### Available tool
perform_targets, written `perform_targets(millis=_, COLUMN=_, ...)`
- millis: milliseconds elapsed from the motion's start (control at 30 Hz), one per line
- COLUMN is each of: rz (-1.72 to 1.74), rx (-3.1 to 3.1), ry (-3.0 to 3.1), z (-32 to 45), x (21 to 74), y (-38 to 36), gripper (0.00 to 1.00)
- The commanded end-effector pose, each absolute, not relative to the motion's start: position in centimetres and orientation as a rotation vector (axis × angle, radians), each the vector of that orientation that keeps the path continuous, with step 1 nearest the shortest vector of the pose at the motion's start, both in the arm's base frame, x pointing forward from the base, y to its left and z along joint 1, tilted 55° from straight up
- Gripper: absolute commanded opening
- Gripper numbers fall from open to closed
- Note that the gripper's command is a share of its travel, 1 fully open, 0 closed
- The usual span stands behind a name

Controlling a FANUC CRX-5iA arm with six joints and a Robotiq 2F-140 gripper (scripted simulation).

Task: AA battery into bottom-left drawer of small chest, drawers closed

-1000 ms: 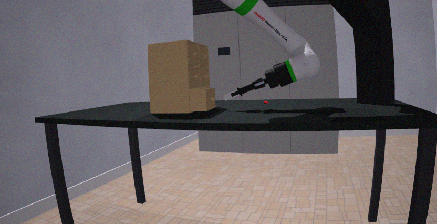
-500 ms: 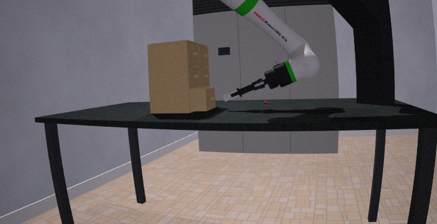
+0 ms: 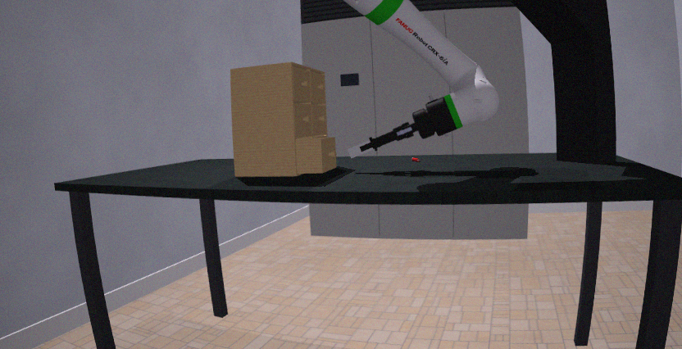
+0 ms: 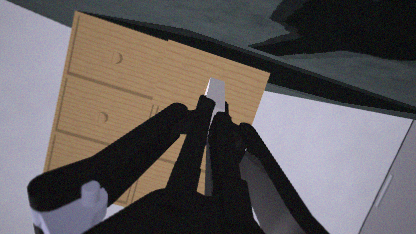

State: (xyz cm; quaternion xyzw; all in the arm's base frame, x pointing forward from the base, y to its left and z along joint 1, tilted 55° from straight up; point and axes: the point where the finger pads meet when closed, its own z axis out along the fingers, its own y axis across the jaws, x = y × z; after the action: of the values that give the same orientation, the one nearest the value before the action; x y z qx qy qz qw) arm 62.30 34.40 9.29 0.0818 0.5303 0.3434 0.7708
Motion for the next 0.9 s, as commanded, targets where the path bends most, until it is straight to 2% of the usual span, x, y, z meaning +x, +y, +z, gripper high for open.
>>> perform_targets(millis=0, rz=0.745, rx=0.177, ry=1.150, z=9.3, x=62.3, y=34.4, gripper=0.00)
perform_targets(millis=867, rz=0.745, rx=0.177, ry=1.150, z=10.3, x=63.4, y=34.4, gripper=0.00)
